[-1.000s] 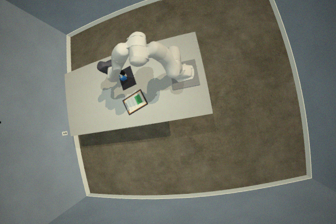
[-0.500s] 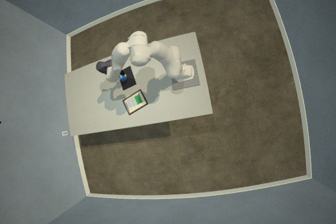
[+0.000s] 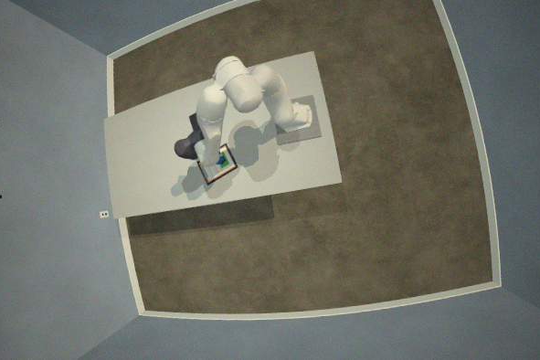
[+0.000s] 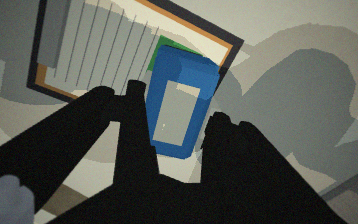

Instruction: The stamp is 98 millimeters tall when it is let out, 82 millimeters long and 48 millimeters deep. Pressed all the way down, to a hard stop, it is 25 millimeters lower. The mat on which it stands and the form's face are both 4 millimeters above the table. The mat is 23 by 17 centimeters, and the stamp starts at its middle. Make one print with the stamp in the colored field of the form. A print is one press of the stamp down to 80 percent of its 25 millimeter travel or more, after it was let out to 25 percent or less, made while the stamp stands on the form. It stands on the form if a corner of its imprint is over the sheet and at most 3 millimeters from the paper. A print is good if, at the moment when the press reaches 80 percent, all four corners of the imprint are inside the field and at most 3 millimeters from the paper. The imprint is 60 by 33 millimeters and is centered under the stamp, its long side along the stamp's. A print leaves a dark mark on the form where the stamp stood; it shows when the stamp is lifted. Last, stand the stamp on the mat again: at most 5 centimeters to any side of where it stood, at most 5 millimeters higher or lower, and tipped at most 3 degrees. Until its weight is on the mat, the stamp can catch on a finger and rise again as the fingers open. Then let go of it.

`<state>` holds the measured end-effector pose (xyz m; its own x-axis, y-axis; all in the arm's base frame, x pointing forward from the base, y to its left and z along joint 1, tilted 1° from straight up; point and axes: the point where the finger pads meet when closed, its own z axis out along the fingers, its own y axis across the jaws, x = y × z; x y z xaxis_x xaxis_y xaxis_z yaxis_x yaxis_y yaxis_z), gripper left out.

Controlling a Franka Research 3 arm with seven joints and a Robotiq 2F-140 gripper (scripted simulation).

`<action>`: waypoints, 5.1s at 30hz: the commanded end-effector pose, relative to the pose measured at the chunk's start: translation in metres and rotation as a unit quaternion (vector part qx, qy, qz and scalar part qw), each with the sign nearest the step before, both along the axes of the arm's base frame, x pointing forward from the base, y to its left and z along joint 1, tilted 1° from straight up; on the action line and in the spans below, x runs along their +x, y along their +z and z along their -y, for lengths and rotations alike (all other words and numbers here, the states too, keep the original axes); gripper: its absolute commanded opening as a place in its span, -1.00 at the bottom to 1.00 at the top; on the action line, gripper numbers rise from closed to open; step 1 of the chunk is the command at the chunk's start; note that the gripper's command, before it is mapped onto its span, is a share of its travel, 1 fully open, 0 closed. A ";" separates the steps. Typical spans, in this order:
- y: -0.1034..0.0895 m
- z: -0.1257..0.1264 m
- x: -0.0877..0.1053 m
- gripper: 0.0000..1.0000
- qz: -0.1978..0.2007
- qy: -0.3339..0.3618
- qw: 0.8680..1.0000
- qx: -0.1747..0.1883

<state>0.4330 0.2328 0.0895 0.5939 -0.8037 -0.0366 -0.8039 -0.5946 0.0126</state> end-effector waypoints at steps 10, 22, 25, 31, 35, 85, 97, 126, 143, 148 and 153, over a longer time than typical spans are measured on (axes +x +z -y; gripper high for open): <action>0.008 -0.028 -0.003 -0.63 0.010 -0.081 0.997 -0.008; 0.005 -0.014 0.001 -0.63 0.010 -0.081 0.997 -0.008; 0.004 -0.010 0.002 -0.63 0.010 -0.081 0.997 -0.008; 0.004 -0.010 0.002 -0.63 0.010 -0.081 0.997 -0.008; 0.004 -0.010 0.002 -0.63 0.010 -0.081 0.997 -0.008; -0.037 -0.011 0.001 -0.63 0.010 -0.081 0.997 -0.008; -0.044 -0.011 0.001 -0.63 0.010 -0.081 0.997 -0.008; -0.063 -0.011 0.001 -0.63 0.010 -0.081 0.997 -0.008; -0.061 -0.011 0.001 -0.63 0.010 -0.081 0.997 -0.008; -0.049 -0.011 0.001 -0.63 0.010 -0.081 0.997 -0.008; -0.041 -0.011 0.001 -0.63 0.010 -0.081 0.997 -0.008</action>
<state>0.4349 0.2442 0.0446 0.4579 -0.8889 -0.0089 -0.8890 -0.4580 -0.0013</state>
